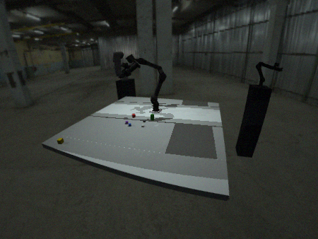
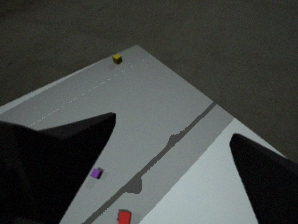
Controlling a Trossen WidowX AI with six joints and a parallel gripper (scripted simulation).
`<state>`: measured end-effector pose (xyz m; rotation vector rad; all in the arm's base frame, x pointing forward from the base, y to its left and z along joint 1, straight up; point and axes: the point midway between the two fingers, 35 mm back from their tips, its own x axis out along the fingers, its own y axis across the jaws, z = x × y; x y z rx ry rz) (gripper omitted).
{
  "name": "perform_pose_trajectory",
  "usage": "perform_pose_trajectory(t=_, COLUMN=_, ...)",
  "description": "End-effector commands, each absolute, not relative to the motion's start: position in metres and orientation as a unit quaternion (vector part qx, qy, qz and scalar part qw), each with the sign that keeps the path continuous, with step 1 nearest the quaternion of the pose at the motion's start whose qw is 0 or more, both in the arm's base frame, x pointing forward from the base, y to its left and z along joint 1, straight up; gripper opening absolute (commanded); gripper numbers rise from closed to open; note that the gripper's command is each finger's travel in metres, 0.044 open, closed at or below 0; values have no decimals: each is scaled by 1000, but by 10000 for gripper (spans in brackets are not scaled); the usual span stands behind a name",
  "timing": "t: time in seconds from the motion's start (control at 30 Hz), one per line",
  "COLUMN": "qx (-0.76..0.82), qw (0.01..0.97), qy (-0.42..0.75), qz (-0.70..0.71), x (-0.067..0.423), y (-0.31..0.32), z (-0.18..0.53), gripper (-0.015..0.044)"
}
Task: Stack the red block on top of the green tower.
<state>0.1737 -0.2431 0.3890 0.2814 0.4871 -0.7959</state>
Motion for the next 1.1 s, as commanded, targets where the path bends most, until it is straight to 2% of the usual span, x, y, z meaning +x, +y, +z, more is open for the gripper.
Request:
perform_pose_trajectory(t=0.0, qx=185, qw=861, qy=307, qz=-360, x=192, y=-244, z=333, gripper=440)
perform_pose_trajectory(t=0.27, qx=254, qw=777, qy=484, qz=-311, x=214, y=-216, z=210, gripper=440)
perform_pose_trajectory(t=0.5, qx=265, qw=674, qy=633, qz=-273, x=203, y=-169, z=122, gripper=440)
perform_pose_trajectory(t=0.8, qx=264, qw=663, qy=647, qz=-269, x=198, y=-157, z=113, gripper=440)
perform_pose_trajectory(t=1.07, qx=264, qw=663, qy=647, qz=-269, x=199, y=-158, z=74, gripper=440)
